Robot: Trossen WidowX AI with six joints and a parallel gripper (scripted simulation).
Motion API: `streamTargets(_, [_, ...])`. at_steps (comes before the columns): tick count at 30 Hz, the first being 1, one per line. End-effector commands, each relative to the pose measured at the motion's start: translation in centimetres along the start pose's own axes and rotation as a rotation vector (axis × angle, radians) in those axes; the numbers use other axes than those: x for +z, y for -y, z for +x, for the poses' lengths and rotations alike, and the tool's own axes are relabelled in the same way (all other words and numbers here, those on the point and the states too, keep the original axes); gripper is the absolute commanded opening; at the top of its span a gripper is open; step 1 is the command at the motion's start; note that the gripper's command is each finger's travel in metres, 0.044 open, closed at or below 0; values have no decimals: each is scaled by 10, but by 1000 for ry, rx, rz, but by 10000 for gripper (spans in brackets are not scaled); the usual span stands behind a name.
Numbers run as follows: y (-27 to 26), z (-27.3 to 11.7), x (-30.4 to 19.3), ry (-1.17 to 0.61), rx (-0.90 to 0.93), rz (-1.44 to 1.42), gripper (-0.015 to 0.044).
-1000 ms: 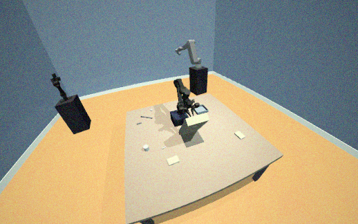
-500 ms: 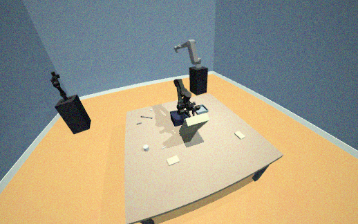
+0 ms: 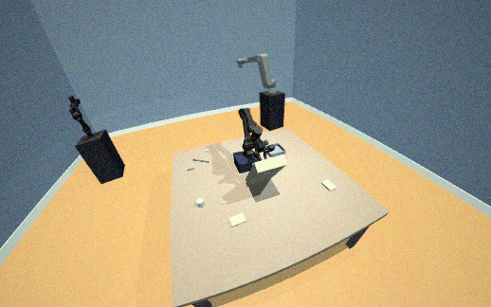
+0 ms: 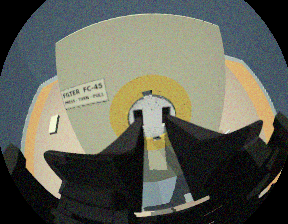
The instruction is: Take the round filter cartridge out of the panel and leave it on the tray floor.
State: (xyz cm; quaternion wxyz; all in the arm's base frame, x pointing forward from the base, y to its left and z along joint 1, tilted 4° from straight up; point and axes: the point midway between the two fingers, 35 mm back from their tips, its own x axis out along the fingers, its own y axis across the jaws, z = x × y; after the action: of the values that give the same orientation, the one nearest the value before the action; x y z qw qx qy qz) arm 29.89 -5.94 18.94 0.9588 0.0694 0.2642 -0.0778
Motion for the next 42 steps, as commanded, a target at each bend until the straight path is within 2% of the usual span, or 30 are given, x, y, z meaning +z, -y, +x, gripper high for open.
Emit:
streamTargets(1, [0, 0, 1, 2, -2, 2, 101])
streamTargets(42, [0, 17, 1, 3, -2, 2, 101])
